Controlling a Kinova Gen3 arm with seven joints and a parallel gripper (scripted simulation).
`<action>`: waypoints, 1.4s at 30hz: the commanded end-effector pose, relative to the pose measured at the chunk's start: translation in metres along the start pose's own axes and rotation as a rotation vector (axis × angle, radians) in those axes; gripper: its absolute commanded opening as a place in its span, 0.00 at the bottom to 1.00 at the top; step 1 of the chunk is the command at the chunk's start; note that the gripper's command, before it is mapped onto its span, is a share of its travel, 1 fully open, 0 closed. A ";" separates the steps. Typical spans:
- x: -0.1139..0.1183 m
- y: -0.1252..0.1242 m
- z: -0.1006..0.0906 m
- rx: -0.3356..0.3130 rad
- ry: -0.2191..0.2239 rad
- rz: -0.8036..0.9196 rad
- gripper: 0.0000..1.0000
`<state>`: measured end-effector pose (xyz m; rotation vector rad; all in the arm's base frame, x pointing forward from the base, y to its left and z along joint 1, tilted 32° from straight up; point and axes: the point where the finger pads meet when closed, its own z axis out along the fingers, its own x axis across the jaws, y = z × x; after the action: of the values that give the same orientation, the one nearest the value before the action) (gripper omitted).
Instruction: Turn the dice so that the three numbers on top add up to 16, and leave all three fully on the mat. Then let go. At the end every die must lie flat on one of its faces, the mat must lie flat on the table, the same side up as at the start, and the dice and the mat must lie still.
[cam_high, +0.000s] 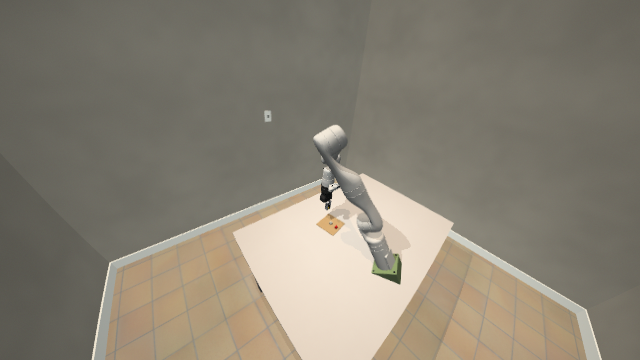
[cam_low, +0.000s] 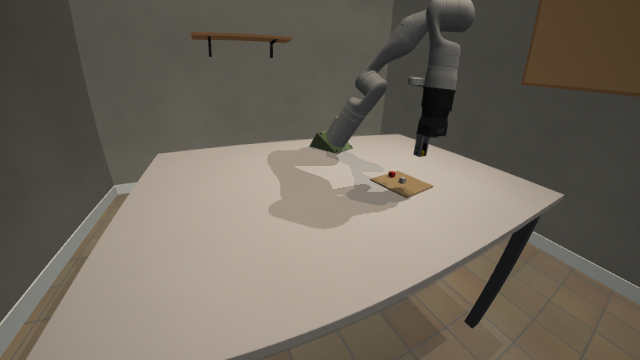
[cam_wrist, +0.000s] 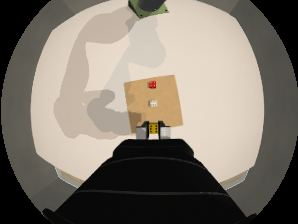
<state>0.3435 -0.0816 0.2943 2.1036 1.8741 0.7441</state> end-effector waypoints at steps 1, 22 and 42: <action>0.001 0.002 -0.002 -0.004 -0.010 -0.009 0.34; 0.001 0.002 0.003 -0.003 -0.010 -0.009 0.34; 0.000 0.002 0.059 -0.003 -0.010 -0.009 0.34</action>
<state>0.3731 -0.0771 0.2543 2.0805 1.8581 0.7148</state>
